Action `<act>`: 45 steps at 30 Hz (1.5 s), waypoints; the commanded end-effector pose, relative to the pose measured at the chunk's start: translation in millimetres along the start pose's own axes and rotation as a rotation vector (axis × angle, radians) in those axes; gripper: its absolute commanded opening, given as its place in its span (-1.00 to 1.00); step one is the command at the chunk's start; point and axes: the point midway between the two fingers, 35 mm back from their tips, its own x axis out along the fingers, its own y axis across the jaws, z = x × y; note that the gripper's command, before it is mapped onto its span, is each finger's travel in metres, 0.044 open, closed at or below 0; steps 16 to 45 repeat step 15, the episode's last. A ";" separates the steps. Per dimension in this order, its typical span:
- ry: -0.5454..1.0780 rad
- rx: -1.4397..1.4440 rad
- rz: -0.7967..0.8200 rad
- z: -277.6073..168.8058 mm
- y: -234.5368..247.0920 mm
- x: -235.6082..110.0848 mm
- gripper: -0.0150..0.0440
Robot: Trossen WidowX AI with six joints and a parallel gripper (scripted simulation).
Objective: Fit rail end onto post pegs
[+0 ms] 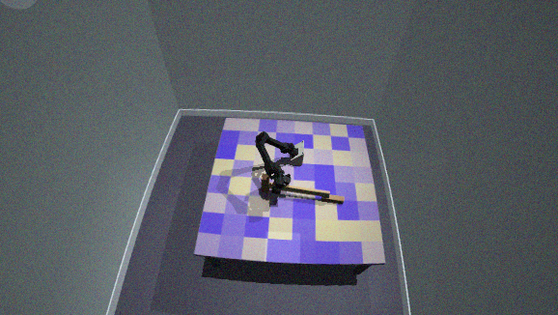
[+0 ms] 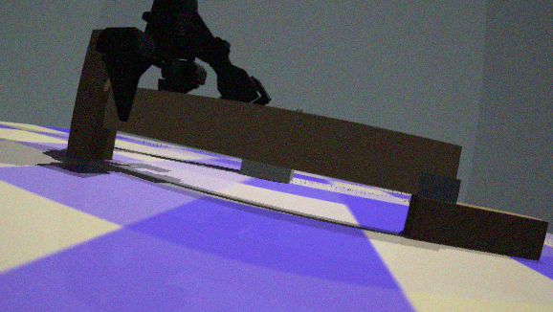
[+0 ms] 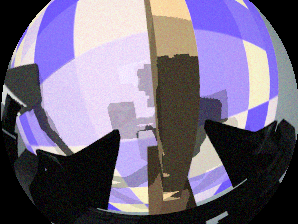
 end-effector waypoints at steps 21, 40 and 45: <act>-0.003 -0.004 -0.009 27.8 -1.2 -27.6 1.00; -0.003 -0.004 -0.009 27.8 -1.2 -27.6 1.00; -0.003 -0.004 -0.009 27.8 -1.2 -27.6 1.00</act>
